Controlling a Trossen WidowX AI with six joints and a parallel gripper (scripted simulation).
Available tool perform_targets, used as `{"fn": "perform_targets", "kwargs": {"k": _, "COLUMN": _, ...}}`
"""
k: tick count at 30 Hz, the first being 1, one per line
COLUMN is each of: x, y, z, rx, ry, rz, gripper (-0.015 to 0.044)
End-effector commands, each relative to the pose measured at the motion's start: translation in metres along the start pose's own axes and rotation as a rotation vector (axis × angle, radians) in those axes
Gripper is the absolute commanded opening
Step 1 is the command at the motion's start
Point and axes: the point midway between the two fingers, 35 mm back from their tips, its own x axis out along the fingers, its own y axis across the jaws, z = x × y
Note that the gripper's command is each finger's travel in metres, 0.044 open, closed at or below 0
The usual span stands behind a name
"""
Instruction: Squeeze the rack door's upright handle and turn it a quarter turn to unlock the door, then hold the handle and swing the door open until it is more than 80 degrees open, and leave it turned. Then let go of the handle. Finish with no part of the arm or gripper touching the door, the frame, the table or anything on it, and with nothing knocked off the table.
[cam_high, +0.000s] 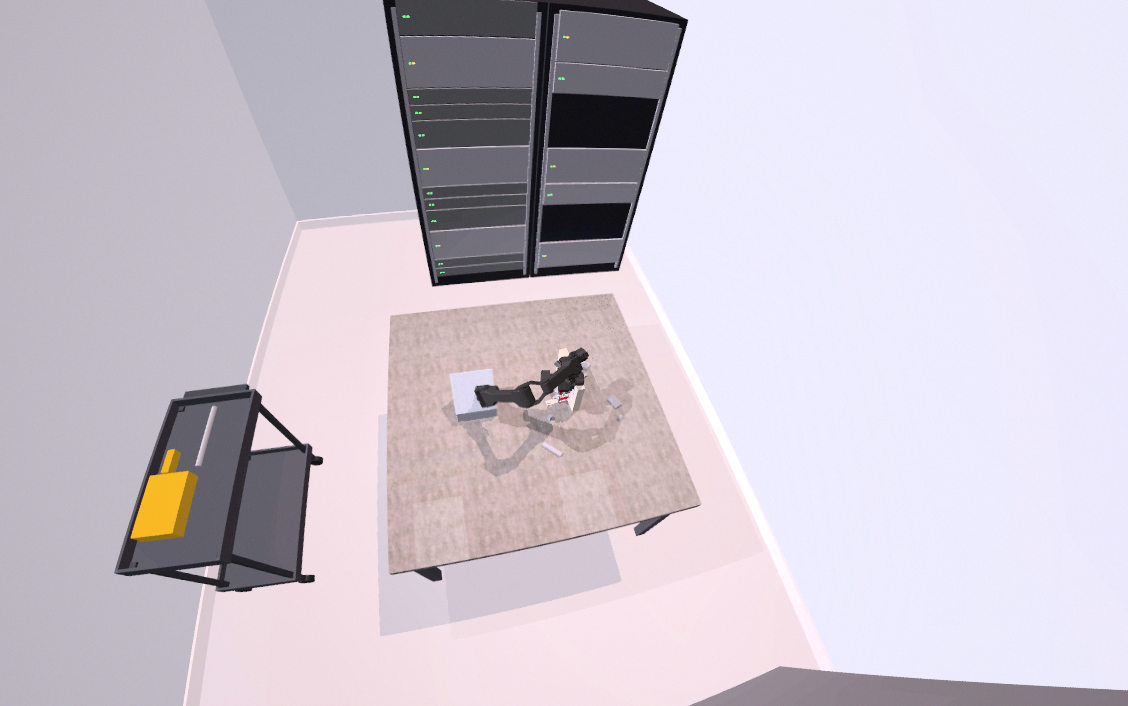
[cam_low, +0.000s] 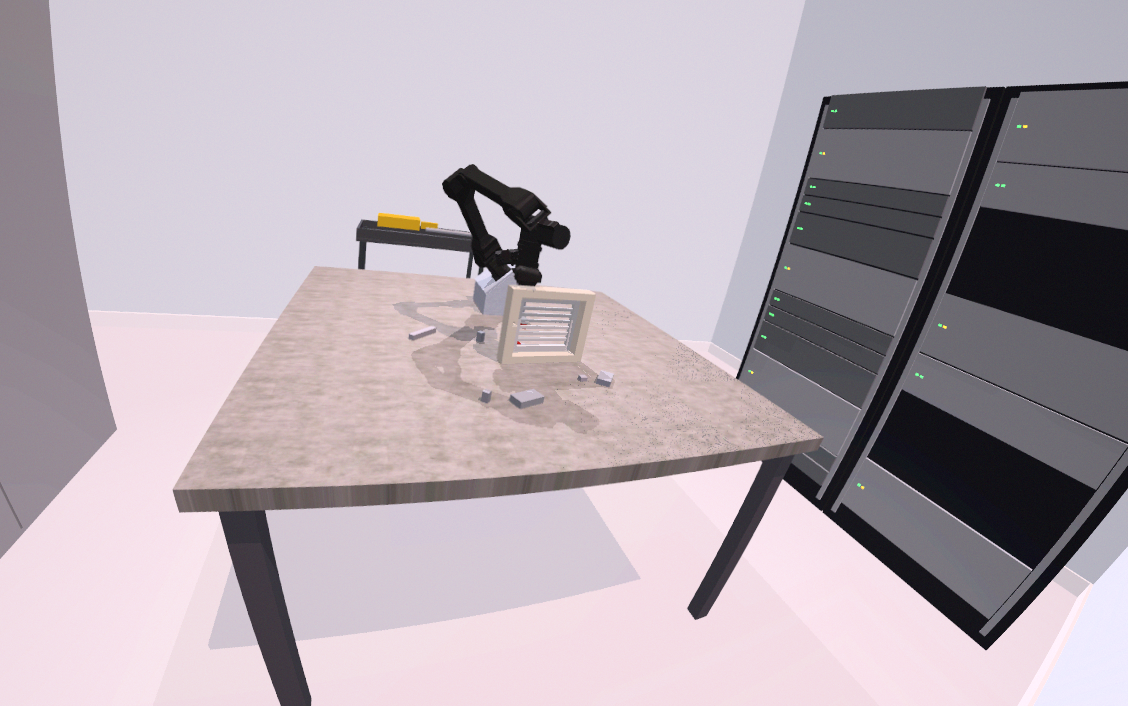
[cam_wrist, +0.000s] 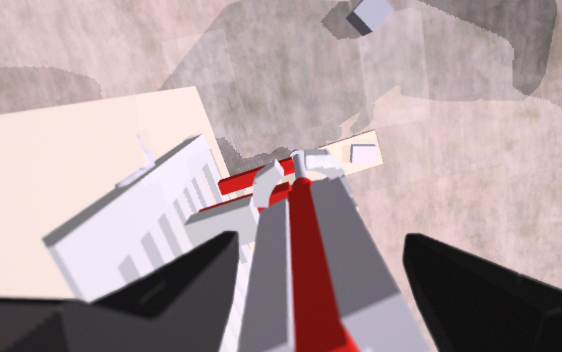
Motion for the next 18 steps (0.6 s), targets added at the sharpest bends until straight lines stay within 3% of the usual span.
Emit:
{"fn": "perform_targets", "kwargs": {"k": 1, "x": 0.0013, "y": 0.0021, "z": -0.0002, "rx": -0.057, "ry": 0.003, "rz": 0.005, "gripper": 0.0282}}
{"fn": "perform_targets", "kwargs": {"k": 18, "x": 0.0013, "y": 0.0021, "z": -0.0002, "rx": -0.899, "ry": 0.000, "rz": 0.006, "gripper": 0.0282}}
